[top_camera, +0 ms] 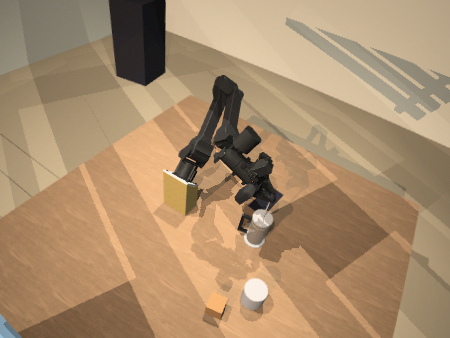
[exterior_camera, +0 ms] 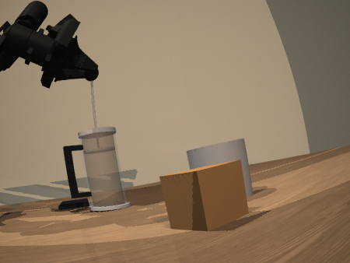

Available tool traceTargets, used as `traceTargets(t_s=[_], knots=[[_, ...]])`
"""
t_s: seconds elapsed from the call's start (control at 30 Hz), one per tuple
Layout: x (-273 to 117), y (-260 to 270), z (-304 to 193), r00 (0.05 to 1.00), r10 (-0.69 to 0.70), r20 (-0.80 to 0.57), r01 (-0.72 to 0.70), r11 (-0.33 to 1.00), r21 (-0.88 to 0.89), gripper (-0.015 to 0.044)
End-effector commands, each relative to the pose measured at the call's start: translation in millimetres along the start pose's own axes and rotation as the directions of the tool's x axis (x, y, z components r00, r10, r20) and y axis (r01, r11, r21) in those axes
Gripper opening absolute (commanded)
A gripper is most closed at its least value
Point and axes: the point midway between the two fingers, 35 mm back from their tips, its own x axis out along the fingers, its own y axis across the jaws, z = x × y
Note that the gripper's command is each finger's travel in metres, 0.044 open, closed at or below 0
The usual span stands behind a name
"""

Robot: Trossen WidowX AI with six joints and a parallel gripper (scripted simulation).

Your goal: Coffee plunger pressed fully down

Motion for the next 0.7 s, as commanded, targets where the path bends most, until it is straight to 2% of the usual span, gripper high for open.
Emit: traceTargets(t_s=[0.0,0.67], knots=[[7,-3,-18,1.0,-0.006,-0.029,0.007,1.0,0.027,0.0116],[28,-6,-44,1.0,-0.007,-0.029,0.008,1.0,0.026,0.0116]])
